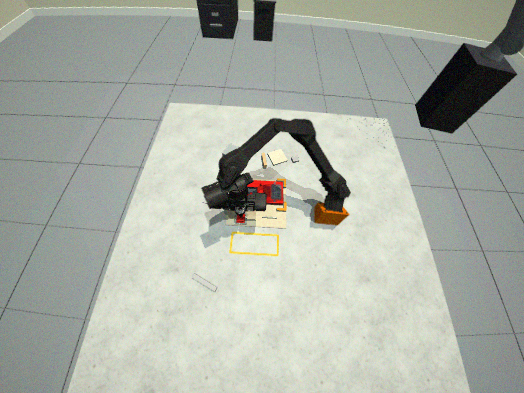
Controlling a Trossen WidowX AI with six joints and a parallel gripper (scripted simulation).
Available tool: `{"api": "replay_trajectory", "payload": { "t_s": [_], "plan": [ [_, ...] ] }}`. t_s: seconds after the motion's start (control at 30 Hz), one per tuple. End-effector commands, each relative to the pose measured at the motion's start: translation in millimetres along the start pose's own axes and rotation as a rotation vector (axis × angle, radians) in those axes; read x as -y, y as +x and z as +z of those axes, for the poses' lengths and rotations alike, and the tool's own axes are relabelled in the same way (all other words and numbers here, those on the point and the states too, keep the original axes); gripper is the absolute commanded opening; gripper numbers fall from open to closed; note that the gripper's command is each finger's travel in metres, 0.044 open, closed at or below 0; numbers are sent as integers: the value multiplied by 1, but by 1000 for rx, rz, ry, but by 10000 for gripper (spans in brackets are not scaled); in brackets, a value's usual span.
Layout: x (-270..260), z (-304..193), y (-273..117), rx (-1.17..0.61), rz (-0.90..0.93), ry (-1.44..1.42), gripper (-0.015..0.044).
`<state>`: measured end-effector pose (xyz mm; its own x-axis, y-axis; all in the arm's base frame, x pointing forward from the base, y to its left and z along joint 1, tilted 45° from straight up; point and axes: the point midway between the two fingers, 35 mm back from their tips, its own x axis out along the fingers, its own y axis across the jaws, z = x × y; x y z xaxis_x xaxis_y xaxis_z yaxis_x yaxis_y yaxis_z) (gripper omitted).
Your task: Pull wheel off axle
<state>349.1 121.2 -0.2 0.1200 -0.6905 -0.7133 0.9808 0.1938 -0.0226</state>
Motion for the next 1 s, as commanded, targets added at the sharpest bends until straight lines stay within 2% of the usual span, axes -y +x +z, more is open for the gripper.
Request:
{"api": "replay_trajectory", "payload": {
  "t_s": [0.0, 0.03, 0.67, 0.97],
  "plan": [
    [0, 0, -11, -8, 4, 8, 0],
    [1, -1, -2, 0, 0, 0, 0],
    [60, -99, -13, -14, 3, 6, 0],
    [62, -102, -3, -14, 3, 7, 0]
  ]
}}
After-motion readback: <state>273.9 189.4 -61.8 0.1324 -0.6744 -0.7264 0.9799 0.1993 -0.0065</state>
